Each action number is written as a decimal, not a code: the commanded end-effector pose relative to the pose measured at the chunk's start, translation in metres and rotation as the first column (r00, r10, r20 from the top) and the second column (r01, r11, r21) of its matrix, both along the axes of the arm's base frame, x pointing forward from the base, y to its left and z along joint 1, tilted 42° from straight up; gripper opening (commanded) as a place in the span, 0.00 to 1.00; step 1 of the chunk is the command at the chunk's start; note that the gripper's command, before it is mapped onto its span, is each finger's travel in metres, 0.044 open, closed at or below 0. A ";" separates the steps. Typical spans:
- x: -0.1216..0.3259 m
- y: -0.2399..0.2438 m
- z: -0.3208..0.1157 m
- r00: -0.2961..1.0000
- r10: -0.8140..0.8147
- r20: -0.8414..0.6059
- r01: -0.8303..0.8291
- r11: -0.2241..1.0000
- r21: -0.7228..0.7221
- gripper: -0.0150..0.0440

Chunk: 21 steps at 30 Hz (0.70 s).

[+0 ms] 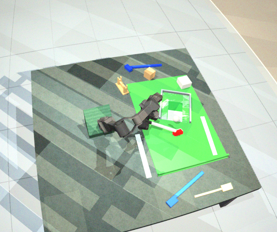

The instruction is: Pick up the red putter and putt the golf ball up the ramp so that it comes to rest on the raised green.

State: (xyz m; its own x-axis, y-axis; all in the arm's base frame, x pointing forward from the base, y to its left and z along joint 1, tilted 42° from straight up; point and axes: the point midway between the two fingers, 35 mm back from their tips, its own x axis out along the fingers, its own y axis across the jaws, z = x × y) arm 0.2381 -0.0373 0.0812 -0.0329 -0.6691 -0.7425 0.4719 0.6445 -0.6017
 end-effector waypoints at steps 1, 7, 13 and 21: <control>0.006 0.011 0.009 1.000 0.003 0.020 -0.003 1.000 0.004 0.25; 0.006 0.032 0.032 1.000 0.003 0.019 -0.003 1.000 0.005 0.25; 0.004 0.033 0.035 1.000 0.003 0.009 -0.003 1.000 0.002 0.25; 0.004 0.033 0.035 1.000 0.003 0.009 -0.003 1.000 0.002 0.25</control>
State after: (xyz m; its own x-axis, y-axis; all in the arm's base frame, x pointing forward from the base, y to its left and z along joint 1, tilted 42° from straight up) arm 0.2416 -0.0041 0.1162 -0.0265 -0.6674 -0.7442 0.4778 0.6455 -0.5958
